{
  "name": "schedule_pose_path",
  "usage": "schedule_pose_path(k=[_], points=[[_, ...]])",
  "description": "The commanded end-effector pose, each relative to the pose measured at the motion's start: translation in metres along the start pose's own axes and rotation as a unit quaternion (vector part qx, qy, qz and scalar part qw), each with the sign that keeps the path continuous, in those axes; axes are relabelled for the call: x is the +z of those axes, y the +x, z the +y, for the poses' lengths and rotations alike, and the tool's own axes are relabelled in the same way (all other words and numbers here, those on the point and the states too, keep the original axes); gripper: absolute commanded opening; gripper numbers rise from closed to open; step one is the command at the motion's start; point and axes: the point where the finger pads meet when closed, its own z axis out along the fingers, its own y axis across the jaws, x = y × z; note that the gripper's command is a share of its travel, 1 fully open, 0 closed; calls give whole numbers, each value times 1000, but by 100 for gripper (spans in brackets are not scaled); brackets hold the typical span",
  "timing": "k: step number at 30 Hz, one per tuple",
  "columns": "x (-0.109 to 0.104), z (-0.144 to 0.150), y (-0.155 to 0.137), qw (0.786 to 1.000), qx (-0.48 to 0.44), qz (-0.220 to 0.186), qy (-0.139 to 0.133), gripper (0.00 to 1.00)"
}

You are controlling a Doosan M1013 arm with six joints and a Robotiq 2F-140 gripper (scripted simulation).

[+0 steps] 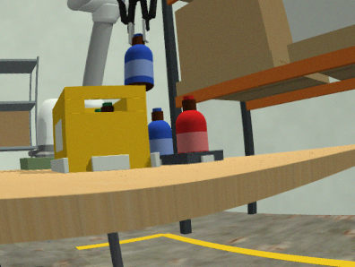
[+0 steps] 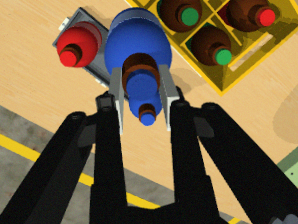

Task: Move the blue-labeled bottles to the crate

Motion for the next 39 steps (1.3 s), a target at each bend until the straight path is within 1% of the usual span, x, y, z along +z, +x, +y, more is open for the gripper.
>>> schedule_pose_path(k=[1, 39], points=[[0, 4, 8, 1000, 0, 0, 0, 0], [0, 44, 80, 1000, 0, 0, 0, 0]])
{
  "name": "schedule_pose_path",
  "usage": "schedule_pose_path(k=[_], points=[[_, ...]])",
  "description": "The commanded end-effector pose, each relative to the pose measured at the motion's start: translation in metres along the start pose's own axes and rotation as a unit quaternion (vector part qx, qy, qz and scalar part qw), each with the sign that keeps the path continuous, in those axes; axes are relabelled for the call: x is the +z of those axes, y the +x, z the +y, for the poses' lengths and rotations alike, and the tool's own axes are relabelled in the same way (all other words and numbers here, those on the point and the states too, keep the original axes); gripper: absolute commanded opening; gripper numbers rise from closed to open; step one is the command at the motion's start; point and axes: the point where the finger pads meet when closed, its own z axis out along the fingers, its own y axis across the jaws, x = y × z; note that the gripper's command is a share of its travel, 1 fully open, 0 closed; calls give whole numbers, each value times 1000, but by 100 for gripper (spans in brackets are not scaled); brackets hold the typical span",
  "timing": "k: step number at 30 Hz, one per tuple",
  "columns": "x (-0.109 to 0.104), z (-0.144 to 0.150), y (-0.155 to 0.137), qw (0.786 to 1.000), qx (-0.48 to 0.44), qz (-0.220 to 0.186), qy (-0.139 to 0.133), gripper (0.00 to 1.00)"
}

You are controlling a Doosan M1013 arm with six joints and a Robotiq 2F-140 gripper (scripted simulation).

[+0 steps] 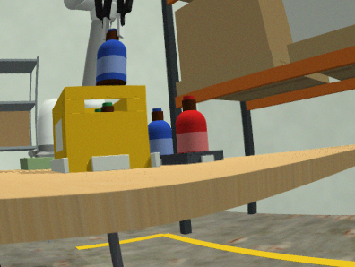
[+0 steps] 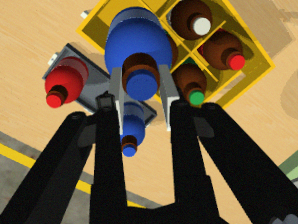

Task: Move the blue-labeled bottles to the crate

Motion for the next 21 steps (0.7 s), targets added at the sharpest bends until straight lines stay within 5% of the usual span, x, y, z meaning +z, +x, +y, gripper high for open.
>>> schedule_pose_path(k=[1, 21], points=[[0, 4, 8, 1000, 0, 0, 0, 0], [0, 20, 36, 1000, 0, 0, 0, 0]])
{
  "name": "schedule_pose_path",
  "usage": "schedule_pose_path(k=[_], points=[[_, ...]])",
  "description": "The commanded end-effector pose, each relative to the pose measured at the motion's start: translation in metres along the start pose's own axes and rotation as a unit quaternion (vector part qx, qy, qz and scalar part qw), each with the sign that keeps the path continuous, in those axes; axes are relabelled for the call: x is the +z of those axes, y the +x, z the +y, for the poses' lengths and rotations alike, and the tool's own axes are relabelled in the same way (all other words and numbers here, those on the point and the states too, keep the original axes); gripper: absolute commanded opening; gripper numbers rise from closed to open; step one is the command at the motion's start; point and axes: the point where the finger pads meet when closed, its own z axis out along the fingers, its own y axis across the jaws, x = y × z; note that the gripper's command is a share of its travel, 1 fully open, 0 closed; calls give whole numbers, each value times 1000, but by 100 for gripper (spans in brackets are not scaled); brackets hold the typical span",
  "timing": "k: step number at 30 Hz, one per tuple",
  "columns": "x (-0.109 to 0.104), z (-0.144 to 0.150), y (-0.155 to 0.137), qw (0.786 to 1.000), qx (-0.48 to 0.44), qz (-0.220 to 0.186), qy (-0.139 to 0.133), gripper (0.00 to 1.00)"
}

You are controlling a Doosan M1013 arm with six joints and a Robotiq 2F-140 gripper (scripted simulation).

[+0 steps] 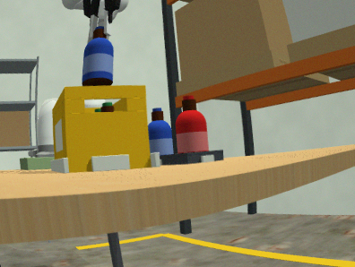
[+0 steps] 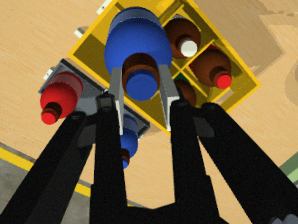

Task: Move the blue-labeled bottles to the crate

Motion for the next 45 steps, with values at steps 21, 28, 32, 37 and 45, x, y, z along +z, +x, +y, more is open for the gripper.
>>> schedule_pose_path(k=[21, 28, 32, 37, 45], points=[[0, 15, 27, 1000, 0, 0, 0, 0], [0, 19, 33, 1000, 0, 0, 0, 0], [0, 20, 36, 1000, 0, 0, 0, 0], [0, 21, 38, 1000, 0, 0, 0, 0], [0, 23, 42, 1000, 0, 0, 0, 0]])
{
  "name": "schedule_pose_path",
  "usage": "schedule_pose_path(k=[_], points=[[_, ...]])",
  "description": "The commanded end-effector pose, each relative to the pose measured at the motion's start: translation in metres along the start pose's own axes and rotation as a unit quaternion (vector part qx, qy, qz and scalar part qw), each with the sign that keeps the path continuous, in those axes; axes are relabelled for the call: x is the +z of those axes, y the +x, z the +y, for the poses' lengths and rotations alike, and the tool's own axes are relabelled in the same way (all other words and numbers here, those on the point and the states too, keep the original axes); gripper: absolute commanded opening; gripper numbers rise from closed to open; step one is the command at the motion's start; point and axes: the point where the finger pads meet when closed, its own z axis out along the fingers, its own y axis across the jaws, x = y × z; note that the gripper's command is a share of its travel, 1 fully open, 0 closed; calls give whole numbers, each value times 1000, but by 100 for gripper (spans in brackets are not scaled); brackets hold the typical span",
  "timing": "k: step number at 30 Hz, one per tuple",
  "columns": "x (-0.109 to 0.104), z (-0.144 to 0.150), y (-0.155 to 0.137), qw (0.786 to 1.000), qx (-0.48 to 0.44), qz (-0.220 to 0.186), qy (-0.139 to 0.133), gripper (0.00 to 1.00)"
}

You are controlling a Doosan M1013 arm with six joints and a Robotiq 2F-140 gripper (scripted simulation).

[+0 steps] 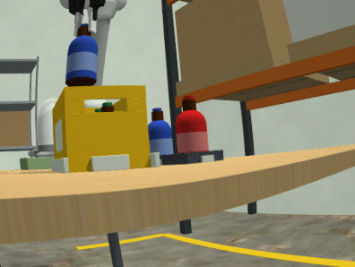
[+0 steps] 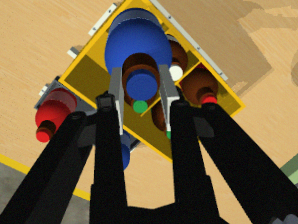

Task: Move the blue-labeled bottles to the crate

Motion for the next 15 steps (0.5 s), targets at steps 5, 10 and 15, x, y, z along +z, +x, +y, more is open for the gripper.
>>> schedule_pose_path(k=[5, 10, 15], points=[[0, 1, 2, 1000, 0, 0, 0, 0], [0, 2, 3, 1000, 0, 0, 0, 0], [0, 2, 3, 1000, 0, 0, 0, 0]])
